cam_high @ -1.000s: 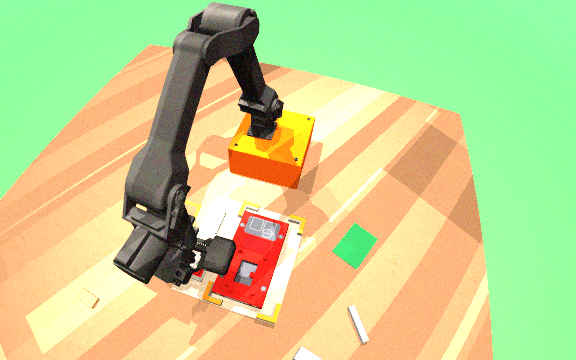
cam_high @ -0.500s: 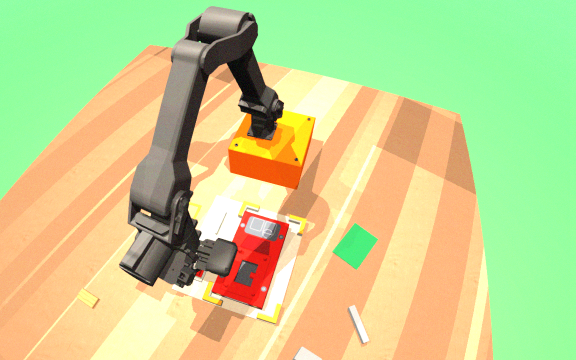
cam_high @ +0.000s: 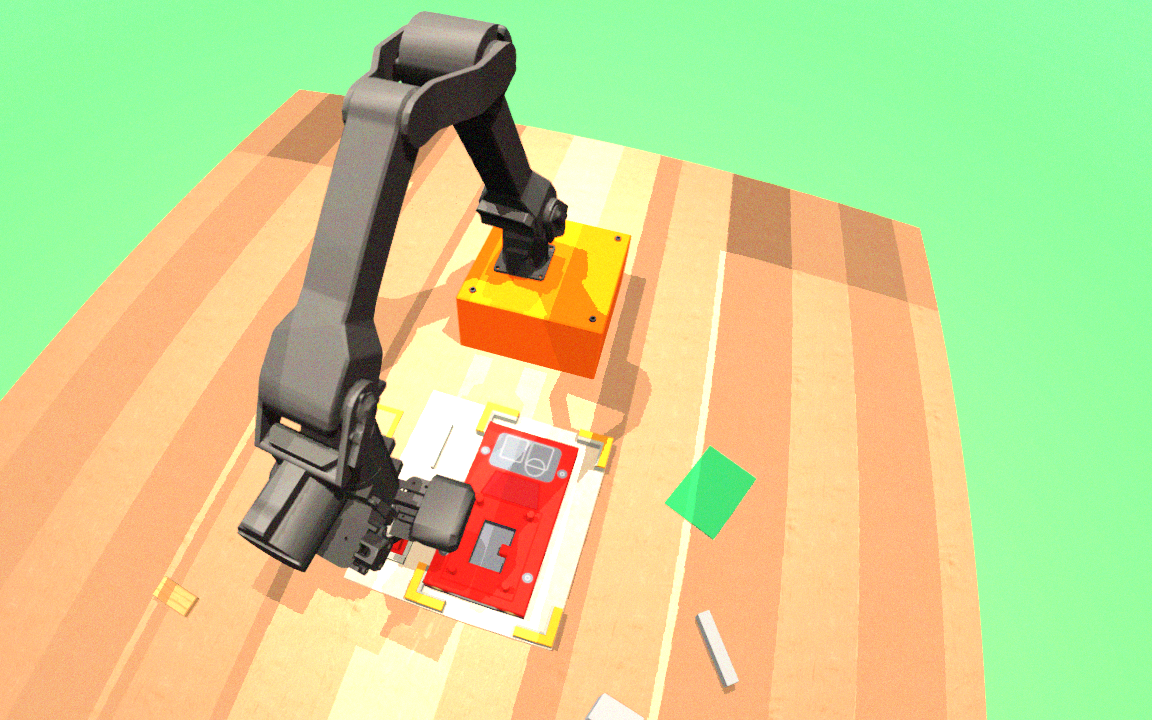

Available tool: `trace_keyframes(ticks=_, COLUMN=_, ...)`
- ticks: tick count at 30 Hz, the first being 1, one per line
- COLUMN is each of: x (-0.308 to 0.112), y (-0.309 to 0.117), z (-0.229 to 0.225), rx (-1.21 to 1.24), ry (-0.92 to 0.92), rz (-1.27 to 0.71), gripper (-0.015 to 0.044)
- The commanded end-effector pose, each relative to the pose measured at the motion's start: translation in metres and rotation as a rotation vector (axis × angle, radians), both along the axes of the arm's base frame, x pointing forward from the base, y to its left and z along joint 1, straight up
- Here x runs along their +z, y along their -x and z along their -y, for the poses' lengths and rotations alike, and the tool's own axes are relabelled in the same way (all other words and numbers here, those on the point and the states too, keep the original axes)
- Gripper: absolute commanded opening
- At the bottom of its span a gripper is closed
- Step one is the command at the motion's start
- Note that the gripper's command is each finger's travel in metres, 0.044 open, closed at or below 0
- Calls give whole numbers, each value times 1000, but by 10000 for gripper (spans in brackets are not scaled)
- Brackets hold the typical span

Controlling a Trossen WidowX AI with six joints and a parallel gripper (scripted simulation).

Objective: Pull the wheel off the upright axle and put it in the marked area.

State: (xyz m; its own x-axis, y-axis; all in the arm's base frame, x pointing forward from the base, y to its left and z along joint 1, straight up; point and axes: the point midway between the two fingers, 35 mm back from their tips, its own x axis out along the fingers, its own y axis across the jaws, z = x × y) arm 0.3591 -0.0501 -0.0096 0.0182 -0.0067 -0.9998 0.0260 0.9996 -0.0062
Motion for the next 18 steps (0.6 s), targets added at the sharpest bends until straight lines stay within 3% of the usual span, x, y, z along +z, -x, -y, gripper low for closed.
trace_keyframes(ticks=1, x=3, y=0, z=0, rx=0, ry=0, rz=2, gripper=0)
trace_keyframes(ticks=18, x=8, y=0, z=0, rx=-1, ry=1, rz=3, gripper=0)
